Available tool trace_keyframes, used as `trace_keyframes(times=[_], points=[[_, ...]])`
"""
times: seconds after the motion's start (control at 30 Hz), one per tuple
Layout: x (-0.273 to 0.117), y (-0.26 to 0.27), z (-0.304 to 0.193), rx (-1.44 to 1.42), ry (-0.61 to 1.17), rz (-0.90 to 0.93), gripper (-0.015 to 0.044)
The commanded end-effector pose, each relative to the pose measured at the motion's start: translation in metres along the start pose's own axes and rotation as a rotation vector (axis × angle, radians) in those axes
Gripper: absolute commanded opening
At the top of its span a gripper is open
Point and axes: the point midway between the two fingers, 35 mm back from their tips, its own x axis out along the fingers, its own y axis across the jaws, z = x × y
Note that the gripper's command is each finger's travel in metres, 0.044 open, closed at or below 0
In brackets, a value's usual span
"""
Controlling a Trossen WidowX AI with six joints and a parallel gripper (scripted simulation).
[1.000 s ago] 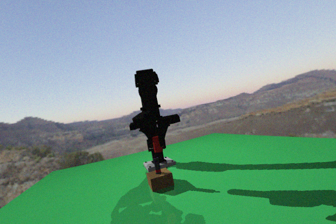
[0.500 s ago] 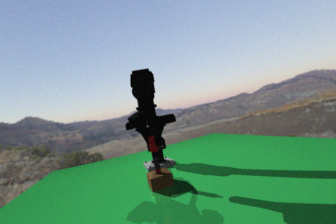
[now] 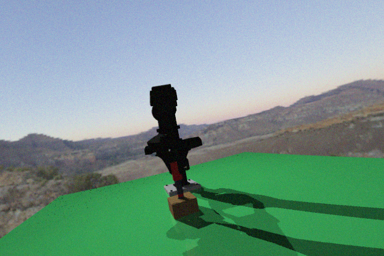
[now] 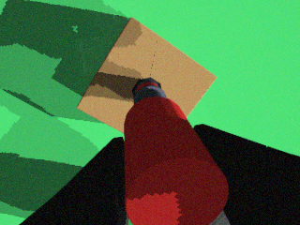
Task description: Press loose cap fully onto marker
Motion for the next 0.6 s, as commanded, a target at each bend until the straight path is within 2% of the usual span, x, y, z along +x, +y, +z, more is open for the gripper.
trace_keyframes(times=[0.0, 0.57], points=[[0.009, -0.001, 0.0, -0.005, 0.0, -0.005, 0.0], [0.037, -0.002, -0.001, -0.005, 0.0, -0.005, 0.0]])
